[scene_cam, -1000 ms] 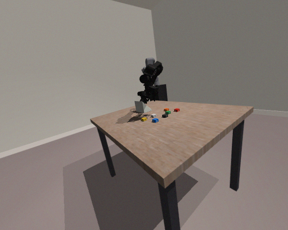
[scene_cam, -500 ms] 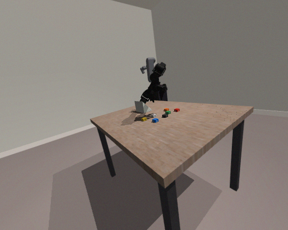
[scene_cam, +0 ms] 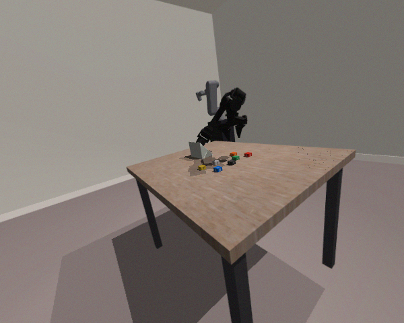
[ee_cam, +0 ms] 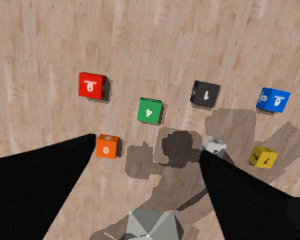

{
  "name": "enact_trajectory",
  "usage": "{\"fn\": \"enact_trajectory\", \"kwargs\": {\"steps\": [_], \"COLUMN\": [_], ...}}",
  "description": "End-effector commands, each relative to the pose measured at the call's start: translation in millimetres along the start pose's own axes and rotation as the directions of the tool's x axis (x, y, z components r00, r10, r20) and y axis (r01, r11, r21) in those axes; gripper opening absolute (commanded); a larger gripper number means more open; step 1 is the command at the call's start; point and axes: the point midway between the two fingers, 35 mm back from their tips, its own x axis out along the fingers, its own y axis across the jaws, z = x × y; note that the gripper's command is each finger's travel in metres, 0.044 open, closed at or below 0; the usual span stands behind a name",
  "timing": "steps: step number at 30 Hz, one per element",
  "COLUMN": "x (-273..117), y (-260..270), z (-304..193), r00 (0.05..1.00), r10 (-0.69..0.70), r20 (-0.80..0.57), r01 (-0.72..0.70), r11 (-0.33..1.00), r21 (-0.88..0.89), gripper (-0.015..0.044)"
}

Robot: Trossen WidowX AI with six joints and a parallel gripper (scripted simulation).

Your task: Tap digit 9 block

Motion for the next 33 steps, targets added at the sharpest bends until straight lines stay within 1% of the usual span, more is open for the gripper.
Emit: {"fn": "enact_trajectory", "kwargs": {"steps": [1, 12, 20, 33], "x": [-1, -1, -1, -1], "y": [1, 3, 56, 57], "z": [0, -1, -70, -72], "r00": [1.000, 1.000, 1.000, 1.000], "r10": [0.004, 0.005, 0.007, 0.007], "r20": [0.003, 0.003, 0.000, 0.000], "r01": [-0.004, -0.005, -0.007, -0.007], "r11": [1.000, 1.000, 1.000, 1.000], "r21": [0.005, 0.005, 0.008, 0.008], "gripper": [0.0400, 0.0400, 0.0400, 0.0400]}}
